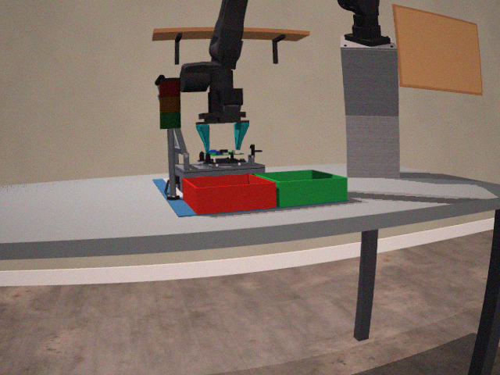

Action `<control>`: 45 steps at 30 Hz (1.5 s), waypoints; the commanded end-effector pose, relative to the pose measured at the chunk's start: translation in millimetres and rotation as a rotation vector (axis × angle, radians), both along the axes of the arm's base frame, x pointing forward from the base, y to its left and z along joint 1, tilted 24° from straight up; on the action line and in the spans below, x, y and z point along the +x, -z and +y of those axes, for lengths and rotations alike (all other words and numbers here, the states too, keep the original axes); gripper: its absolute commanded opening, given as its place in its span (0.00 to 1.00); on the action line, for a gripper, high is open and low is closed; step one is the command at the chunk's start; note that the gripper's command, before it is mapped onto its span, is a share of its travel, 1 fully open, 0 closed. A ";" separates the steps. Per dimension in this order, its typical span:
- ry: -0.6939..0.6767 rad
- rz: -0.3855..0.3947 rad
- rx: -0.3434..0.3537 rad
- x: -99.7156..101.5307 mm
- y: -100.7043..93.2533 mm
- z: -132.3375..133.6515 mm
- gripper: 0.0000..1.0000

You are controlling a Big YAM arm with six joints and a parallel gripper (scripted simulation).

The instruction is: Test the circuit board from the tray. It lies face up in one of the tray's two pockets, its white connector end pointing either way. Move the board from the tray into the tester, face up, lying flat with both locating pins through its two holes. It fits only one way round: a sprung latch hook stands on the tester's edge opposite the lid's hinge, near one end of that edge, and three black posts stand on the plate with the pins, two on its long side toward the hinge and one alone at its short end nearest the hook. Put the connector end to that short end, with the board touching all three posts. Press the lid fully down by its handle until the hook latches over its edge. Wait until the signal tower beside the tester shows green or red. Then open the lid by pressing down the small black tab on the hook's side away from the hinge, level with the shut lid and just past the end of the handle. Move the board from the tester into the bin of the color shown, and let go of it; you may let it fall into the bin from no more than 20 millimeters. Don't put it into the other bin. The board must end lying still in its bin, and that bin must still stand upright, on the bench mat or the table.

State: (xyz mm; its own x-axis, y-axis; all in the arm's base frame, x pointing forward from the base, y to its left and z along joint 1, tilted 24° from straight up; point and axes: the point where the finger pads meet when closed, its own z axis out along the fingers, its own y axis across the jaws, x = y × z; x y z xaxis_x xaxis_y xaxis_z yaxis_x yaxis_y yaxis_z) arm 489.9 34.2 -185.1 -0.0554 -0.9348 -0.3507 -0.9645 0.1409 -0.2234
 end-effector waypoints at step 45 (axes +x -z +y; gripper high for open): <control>0.000 -0.006 0.000 3.8 8.6 5.0 0.72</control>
